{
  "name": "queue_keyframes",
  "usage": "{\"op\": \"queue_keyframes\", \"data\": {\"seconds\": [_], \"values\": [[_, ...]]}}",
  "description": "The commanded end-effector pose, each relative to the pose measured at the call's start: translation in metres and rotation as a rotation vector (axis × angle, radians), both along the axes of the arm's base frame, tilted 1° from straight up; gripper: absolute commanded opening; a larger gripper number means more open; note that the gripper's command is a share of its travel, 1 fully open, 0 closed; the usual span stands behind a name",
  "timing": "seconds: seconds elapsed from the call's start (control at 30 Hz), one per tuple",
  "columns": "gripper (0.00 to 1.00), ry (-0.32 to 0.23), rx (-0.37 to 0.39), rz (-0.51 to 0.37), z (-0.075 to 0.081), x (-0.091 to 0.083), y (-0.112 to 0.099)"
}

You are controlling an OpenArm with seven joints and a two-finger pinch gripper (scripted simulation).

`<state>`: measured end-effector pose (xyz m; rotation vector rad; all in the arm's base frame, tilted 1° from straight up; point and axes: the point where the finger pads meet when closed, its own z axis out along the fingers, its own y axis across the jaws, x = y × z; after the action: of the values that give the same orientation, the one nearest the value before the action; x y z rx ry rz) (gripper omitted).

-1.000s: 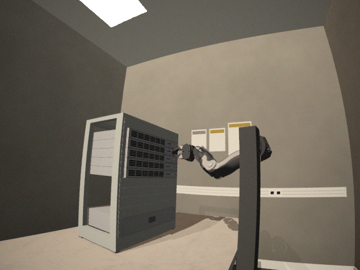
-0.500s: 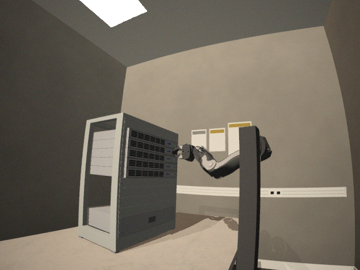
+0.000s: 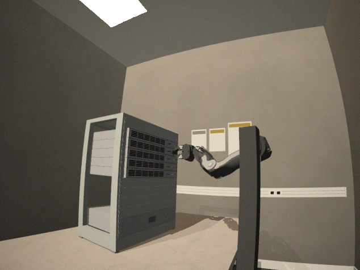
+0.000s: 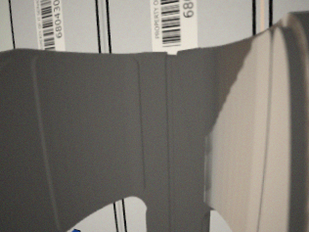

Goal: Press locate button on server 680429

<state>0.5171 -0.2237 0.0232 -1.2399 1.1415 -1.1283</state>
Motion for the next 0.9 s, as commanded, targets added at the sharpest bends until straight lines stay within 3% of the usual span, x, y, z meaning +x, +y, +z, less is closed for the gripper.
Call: {"op": "queue_keyframes", "data": {"seconds": [0.0,0.87], "values": [[0.00,-0.009,-0.002,-0.003,0.0038,0.0001,-0.0004],[0.00,-0.009,-0.002,-0.003,0.0037,-0.0039,-0.0008]]}}
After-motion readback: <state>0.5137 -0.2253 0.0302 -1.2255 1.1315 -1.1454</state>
